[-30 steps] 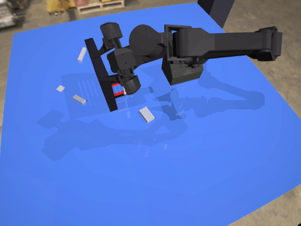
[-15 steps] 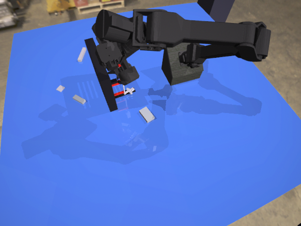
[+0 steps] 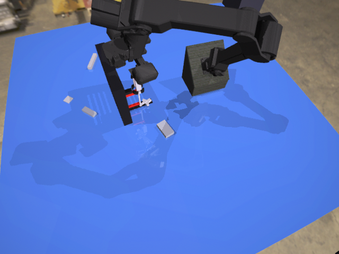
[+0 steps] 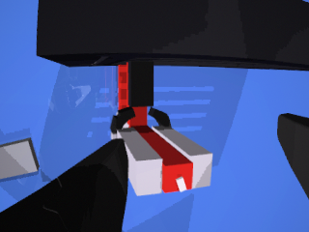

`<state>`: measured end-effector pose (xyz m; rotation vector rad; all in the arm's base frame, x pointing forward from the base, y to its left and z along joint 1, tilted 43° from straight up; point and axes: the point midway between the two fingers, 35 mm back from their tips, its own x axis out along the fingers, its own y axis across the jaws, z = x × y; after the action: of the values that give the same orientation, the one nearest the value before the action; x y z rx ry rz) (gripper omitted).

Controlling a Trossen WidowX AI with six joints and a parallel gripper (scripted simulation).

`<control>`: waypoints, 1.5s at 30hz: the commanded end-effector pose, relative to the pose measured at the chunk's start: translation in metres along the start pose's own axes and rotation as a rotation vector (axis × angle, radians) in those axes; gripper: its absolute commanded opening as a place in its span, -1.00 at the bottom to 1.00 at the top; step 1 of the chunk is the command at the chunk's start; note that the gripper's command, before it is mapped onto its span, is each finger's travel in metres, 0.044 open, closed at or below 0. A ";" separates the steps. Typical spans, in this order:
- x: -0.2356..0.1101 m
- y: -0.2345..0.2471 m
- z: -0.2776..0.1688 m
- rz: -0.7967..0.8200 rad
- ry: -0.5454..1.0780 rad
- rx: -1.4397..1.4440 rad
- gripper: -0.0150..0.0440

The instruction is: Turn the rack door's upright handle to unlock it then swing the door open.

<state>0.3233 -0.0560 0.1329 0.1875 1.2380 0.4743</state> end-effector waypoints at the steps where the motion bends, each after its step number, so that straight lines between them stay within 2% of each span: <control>1: 0.001 -0.003 -0.008 0.108 0.061 0.056 0.51; 12: -0.007 -0.007 -0.017 0.341 0.141 0.194 0.51; 20: -0.006 -0.007 -0.018 0.344 0.142 0.197 0.51; 45: 0.032 0.006 -0.021 0.321 0.171 0.192 0.51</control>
<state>0.3102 -0.0454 0.1049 0.5249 1.4225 0.6578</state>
